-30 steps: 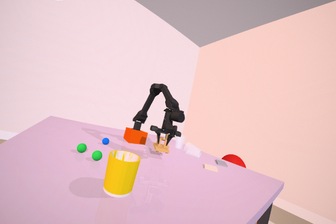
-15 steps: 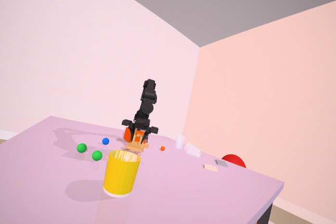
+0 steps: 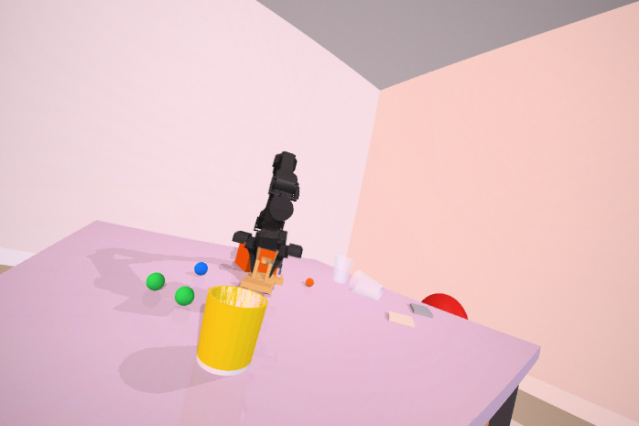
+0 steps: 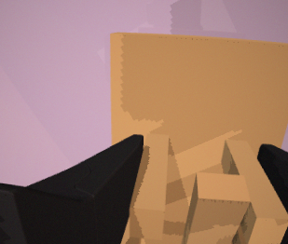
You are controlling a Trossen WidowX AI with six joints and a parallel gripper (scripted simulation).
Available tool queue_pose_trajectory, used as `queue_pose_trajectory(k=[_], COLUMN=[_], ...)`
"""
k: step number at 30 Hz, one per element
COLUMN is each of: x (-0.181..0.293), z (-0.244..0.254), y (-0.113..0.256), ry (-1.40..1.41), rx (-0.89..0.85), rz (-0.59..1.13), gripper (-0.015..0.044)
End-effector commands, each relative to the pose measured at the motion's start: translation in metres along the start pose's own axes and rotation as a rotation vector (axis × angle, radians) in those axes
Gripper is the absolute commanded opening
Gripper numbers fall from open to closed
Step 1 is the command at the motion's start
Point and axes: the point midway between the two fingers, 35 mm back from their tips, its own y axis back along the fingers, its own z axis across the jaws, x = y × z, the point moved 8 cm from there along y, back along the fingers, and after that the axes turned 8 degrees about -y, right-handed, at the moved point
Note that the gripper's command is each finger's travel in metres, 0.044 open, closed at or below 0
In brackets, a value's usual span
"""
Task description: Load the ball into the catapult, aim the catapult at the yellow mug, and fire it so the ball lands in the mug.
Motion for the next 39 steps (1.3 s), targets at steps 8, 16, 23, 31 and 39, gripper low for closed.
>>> queue_pose_trajectory(k=[8,16,23,31,39], x=[-0.001,-0.001,0.000,0.000,0.000], z=[0.000,0.000,0.000,0.000,0.000], y=[-0.015,-0.028,-0.033,-0.033,-0.033], ry=[0.004,0.004,0.001,0.001,0.001], rx=[-0.003,-0.003,0.001,0.001,0.001], rz=[-0.005,-0.005,0.002,0.002,0.002], gripper=[0.0000,0.0000,0.0000,0.0131,0.0341])
